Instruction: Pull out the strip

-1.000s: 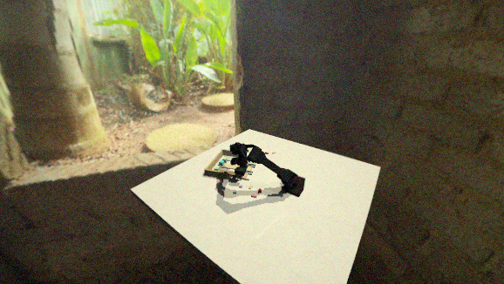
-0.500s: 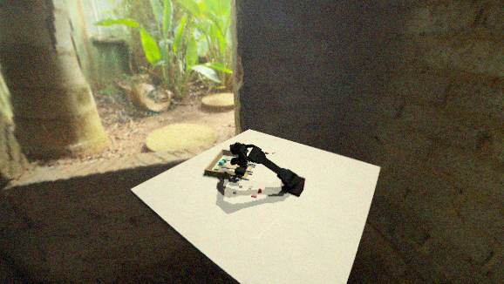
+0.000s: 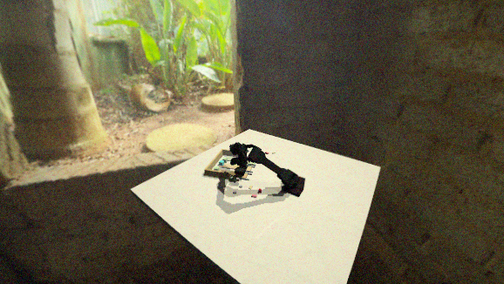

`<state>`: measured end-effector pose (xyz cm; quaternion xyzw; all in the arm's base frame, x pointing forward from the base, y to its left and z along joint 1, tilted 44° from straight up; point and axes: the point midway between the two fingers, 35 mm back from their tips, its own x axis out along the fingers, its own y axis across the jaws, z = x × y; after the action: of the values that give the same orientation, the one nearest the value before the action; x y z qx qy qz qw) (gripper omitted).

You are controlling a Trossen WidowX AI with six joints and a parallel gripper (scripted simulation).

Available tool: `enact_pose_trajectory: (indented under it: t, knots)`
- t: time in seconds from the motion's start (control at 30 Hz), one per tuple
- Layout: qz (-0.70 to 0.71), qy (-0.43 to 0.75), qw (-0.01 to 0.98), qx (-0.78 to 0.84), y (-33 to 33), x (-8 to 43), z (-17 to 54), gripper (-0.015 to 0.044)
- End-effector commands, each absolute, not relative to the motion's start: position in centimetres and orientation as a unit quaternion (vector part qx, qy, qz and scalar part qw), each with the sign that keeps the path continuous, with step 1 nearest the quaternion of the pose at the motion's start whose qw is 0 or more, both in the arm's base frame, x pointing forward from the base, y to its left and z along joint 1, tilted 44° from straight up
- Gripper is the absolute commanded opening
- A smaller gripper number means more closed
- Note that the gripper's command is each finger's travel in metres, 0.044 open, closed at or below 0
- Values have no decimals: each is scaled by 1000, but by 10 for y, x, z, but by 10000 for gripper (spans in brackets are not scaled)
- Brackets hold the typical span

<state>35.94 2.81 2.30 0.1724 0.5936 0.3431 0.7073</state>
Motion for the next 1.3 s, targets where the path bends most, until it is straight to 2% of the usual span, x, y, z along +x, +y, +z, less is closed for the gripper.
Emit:
enact_pose_trajectory:
  t: [0.0, 1.27]
  knots:
    - [345, 594, 705, 175, 30, 360, 21, 0]
    - [344, 595, 705, 176, 24, 317, 9, 0]
